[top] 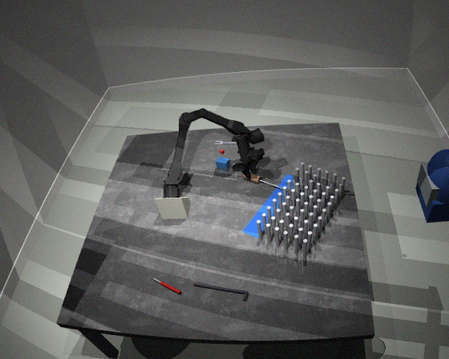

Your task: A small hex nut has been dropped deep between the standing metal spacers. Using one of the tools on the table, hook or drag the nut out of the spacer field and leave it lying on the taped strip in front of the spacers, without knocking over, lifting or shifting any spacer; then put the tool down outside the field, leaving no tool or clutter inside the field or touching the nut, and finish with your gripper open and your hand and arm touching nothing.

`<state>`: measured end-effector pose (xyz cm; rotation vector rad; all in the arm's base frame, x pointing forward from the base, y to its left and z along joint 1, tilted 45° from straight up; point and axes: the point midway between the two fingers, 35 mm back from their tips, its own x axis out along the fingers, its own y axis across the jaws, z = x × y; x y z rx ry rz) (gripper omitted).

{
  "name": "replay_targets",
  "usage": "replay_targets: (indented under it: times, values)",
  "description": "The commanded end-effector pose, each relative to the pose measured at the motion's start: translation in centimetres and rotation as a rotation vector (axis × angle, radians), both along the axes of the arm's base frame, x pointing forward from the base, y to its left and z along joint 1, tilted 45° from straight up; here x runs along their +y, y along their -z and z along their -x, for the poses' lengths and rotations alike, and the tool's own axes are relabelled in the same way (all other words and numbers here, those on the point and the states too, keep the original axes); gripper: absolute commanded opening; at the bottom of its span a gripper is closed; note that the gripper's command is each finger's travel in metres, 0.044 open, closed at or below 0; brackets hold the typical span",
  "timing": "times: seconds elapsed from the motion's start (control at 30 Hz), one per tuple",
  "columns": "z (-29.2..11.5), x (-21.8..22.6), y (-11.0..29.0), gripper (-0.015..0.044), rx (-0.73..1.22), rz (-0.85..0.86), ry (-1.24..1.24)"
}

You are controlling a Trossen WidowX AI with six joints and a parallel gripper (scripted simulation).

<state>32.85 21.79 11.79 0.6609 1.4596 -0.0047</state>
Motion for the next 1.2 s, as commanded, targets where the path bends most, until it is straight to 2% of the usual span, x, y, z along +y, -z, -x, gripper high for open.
replay_targets:
  times: [0.0,1.17]
  values:
    - [0.4,0.0,-0.1,0.0000,0.002,0.003,0.006]
    - [0.6,-1.0,-1.8,0.0000,-0.002,0.003,0.003]
